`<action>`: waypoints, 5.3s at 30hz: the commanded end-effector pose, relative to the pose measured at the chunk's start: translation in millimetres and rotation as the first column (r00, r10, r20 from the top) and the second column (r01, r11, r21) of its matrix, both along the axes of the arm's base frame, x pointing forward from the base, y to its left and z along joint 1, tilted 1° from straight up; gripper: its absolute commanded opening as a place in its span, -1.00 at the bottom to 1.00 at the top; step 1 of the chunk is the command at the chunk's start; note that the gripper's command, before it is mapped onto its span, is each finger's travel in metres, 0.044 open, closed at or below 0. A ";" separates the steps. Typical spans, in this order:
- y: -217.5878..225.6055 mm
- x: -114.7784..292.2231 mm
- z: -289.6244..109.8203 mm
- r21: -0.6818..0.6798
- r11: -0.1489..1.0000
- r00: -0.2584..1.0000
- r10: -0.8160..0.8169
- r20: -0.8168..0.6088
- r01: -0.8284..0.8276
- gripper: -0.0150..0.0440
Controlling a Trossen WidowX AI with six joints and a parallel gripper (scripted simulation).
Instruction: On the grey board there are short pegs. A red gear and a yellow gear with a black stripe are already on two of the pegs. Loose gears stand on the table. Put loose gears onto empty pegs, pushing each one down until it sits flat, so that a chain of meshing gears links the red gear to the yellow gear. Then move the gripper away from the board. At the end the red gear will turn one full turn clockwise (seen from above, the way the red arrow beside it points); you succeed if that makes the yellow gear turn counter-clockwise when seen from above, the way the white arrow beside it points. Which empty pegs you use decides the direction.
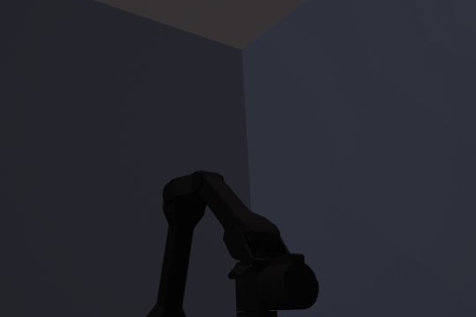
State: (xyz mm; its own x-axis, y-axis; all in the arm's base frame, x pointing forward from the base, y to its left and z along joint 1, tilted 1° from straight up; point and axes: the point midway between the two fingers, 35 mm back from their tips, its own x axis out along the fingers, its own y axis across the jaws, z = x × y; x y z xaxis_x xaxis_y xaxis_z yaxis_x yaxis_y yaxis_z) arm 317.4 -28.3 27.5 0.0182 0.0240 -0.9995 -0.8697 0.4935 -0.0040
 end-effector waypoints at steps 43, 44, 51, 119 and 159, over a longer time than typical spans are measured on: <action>178.9 -11.3 -7.9 0.023 0.779 0.779 -0.627 -0.016 0.627 1.00; 178.9 -11.3 -7.9 0.023 0.779 0.779 -0.627 -0.016 0.627 1.00; 179.4 -10.9 -16.7 0.023 0.779 0.779 -0.627 -0.016 0.627 1.00; 182.5 -3.7 13.8 0.023 0.779 0.779 -0.627 -0.015 0.627 -0.49; 169.2 -8.7 105.8 0.023 0.779 0.779 -0.627 -0.015 0.627 -0.49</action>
